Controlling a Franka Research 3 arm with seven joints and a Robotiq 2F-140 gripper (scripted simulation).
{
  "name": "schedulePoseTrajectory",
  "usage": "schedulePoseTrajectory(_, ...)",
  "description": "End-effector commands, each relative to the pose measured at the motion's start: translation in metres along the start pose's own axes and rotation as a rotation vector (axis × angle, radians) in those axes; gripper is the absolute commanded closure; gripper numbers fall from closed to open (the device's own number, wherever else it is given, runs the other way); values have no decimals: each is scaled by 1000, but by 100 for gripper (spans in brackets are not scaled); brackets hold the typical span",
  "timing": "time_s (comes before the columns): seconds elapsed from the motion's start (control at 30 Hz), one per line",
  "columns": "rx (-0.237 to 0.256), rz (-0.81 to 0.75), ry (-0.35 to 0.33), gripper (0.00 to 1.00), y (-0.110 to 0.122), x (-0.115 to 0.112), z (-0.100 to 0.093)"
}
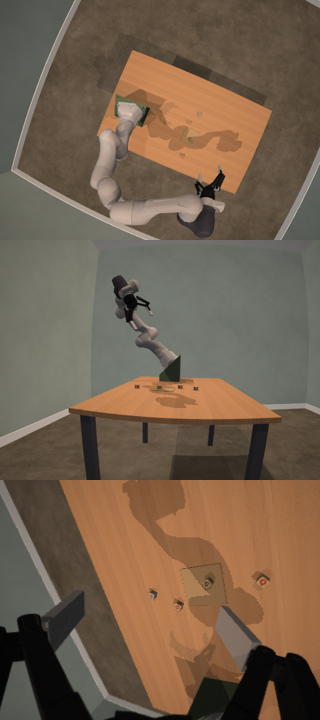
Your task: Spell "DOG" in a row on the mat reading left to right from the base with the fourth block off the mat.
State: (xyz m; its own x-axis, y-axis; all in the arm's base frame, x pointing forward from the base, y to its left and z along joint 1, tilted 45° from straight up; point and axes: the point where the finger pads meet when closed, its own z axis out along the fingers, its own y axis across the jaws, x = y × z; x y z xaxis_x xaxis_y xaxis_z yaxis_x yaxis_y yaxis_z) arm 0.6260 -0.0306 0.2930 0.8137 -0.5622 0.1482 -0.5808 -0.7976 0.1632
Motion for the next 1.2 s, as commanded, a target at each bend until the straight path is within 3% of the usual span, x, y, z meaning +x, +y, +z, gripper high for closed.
schedulePoseTrajectory(0.0,36,96,-94,0,19,-25,-44)
schedulePoseTrajectory(0.13,114,149,-141,0,32,-44,-106)
schedulePoseTrajectory(0.2,98,165,-136,0,45,-45,-110)
schedulePoseTrajectory(0.23,2,146,-84,0,57,-26,-63)
schedulePoseTrajectory(0.37,-21,139,-71,0,59,-22,-52)
schedulePoseTrajectory(0.4,-96,106,-29,0,69,-10,-17)
schedulePoseTrajectory(0.67,-286,-54,88,0,89,12,77)
schedulePoseTrajectory(0.87,-380,-204,150,0,94,15,134)
schedulePoseTrajectory(0.93,-380,-204,150,0,94,15,134)
schedulePoseTrajectory(0.97,-410,-272,170,0,95,13,156)
schedulePoseTrajectory(1.17,-460,-444,205,0,92,1,207)
